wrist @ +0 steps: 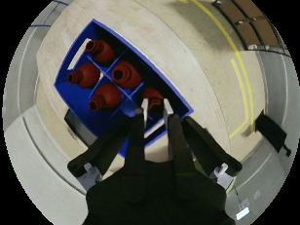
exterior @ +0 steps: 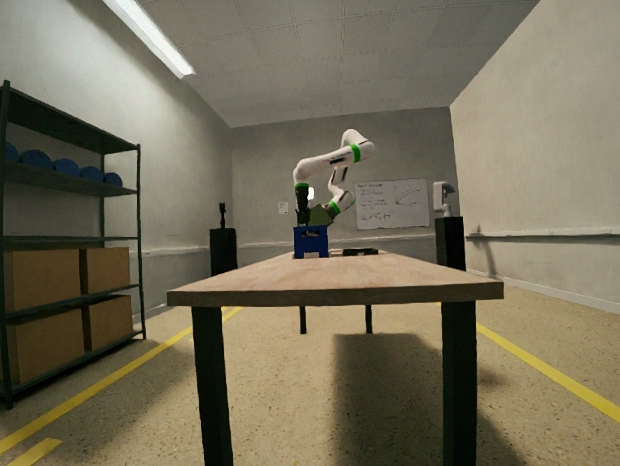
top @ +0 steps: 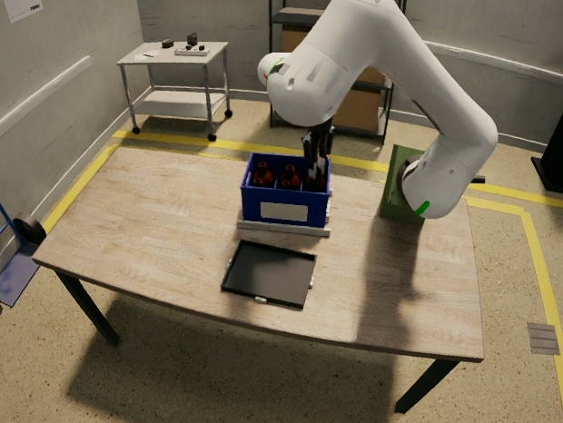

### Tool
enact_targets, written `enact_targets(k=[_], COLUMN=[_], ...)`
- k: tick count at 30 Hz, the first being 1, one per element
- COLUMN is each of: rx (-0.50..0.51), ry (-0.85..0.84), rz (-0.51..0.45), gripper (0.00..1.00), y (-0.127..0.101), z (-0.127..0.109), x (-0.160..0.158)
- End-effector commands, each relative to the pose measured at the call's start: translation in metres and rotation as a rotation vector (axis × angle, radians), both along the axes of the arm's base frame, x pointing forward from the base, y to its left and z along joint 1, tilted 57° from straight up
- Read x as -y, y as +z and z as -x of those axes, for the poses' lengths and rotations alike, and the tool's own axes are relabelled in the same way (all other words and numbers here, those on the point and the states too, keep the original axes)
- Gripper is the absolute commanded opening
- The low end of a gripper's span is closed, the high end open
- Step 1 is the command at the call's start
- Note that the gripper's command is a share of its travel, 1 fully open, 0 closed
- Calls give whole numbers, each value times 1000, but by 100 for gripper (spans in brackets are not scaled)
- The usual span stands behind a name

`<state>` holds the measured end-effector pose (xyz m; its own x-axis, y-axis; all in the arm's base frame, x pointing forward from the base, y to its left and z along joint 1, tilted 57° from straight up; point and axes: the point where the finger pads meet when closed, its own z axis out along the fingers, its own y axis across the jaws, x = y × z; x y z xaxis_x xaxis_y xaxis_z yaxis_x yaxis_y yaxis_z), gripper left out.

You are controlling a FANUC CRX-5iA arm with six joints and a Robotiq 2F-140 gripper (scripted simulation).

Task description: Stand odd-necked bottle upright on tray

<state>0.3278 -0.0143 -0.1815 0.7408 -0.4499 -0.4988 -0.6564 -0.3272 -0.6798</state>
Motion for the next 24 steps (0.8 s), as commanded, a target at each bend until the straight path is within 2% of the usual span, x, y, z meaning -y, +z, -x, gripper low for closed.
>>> enact_targets(k=[1,4,5,24], rx=[0,0,0,0], ry=[0,0,0,0], rz=[1,1,1,1], gripper=[10,10,44,44], y=[0,0,0,0], z=[0,0,0,0], x=[1,1,1,1])
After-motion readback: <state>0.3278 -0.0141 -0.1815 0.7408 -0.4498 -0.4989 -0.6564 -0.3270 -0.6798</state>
